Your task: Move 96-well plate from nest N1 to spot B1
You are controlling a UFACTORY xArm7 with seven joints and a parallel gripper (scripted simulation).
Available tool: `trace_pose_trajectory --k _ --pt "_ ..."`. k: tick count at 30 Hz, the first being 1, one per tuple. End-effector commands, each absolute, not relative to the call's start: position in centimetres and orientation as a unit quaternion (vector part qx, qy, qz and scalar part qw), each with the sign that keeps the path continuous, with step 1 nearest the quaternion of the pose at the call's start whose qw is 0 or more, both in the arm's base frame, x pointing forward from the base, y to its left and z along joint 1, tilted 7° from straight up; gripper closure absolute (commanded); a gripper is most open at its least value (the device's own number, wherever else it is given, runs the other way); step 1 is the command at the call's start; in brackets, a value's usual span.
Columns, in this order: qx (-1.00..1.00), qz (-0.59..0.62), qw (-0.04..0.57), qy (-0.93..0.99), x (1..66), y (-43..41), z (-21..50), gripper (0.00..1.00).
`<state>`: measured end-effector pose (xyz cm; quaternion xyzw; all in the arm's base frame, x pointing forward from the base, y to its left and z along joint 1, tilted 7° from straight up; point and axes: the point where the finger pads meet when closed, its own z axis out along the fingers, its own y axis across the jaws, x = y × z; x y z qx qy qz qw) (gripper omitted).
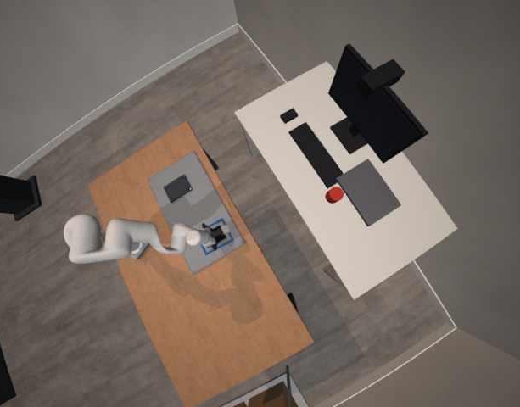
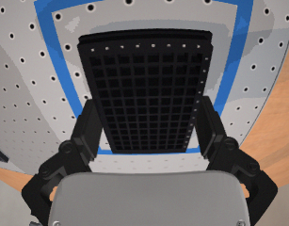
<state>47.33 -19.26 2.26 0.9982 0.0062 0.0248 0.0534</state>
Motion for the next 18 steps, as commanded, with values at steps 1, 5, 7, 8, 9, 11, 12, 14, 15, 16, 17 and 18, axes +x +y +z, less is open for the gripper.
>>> trace_pose_trajectory --k 1,5,7,8,9,11,12,14,15,16,17,18 --pt "0.998 0.027 0.054 0.006 47.49 -19.3 2.36 1.0" --pt "0.998 0.027 0.054 0.006 47.49 -19.31 2.33 1.0" --pt "0.998 0.027 0.054 0.006 47.49 -19.31 2.3 1.0" --pt "0.998 0.027 0.054 0.006 47.49 -19.31 2.28 1.0" --pt "0.998 0.027 0.054 0.006 47.49 -19.31 2.26 1.0" --pt "0.998 0.027 0.054 0.006 47.49 -19.32 2.23 1.0" --pt "0.998 0.027 0.054 0.006 47.49 -19.32 2.22 1.0" --pt "0.998 0.027 0.054 0.006 47.5 -19.32 2.18 1.0" --pt "0.998 0.027 0.054 0.006 47.5 -19.32 2.17 1.0" --pt "0.998 0.027 0.054 0.006 47.5 -19.33 2.15 1.0" --pt "0.998 0.027 0.054 0.006 47.5 -19.33 2.13 1.0" --pt "0.998 0.027 0.054 0.006 47.5 -19.33 2.12 1.0"
